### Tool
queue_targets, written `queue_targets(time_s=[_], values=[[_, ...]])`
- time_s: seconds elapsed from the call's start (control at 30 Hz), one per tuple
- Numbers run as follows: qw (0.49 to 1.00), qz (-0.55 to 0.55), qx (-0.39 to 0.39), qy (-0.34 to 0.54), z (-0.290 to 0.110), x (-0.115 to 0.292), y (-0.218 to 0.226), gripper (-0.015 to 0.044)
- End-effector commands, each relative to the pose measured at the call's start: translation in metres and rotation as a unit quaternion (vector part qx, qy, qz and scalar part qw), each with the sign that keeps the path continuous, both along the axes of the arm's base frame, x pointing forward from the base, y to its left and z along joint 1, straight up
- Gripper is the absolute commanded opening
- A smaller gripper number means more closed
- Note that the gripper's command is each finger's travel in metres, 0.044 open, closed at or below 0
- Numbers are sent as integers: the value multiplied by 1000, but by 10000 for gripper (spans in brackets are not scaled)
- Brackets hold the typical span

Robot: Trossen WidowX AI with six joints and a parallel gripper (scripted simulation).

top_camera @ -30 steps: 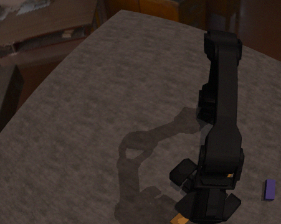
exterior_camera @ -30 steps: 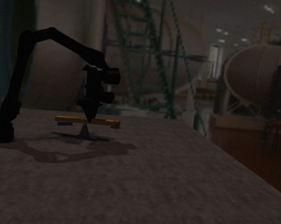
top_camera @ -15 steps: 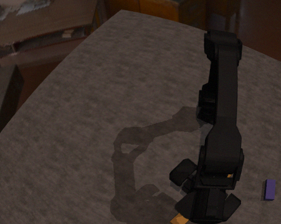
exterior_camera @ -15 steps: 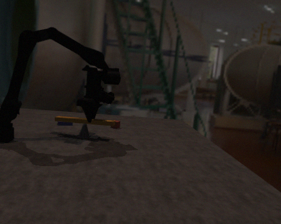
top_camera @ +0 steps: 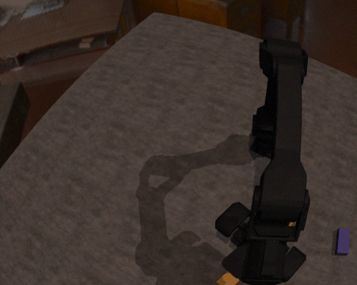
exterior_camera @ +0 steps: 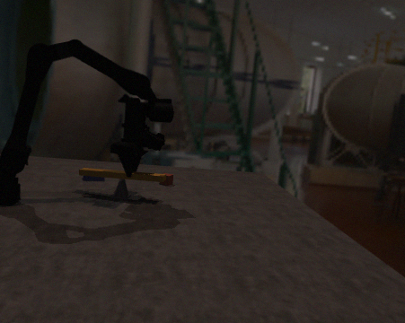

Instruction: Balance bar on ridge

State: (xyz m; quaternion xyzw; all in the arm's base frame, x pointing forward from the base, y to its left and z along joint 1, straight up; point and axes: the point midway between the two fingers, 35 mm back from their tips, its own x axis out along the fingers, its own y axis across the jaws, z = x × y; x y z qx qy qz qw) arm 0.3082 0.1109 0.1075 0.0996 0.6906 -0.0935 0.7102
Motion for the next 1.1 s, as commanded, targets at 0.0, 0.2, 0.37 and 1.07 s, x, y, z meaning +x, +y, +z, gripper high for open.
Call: queue_targets(time_s=[0.0,0.2,0.37,1.07], values=[[1000,-1,3,0,0,0,1,0],[1000,-1,3,0,-1,0,1,0],[1000,-1,3,0,-1,0,1,0],[1000,-1,3,0,-3,0,1,0]])
